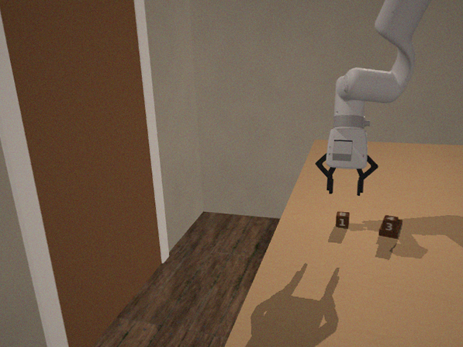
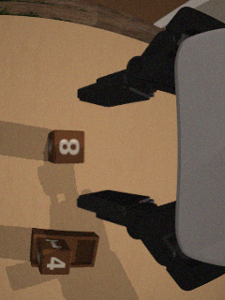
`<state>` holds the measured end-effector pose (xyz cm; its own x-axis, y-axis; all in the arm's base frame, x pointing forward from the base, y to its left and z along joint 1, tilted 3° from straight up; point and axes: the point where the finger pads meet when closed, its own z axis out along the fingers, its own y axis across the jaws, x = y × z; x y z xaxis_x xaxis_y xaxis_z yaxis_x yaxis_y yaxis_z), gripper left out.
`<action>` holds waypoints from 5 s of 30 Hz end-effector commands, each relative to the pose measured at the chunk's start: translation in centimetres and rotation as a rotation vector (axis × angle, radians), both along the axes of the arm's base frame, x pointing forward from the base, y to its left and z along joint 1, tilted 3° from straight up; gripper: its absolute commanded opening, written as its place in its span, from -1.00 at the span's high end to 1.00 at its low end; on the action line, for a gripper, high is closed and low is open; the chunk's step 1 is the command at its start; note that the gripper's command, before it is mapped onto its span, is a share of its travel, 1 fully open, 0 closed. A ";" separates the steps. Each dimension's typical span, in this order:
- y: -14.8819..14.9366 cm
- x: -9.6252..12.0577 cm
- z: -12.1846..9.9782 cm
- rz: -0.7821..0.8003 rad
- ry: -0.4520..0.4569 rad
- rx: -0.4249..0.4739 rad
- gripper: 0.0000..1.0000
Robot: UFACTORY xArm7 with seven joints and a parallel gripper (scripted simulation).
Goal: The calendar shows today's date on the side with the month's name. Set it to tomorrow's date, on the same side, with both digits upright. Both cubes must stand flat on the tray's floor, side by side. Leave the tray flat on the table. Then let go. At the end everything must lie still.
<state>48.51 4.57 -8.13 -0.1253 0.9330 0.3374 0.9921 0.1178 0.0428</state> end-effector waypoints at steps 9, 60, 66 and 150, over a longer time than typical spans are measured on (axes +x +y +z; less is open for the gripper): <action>0.3 0.2 0.4 -0.007 -0.023 -0.124 -0.42; 0.5 -0.2 0.3 0.527 -0.130 -0.364 -1.00; 0.5 -0.3 0.4 0.806 -0.174 -0.358 -1.00; 0.8 0.1 -0.4 1.544 -0.305 -0.323 0.01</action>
<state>48.46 5.35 -8.38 -0.9916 -0.1198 -0.0492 -0.1191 0.9927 -0.0171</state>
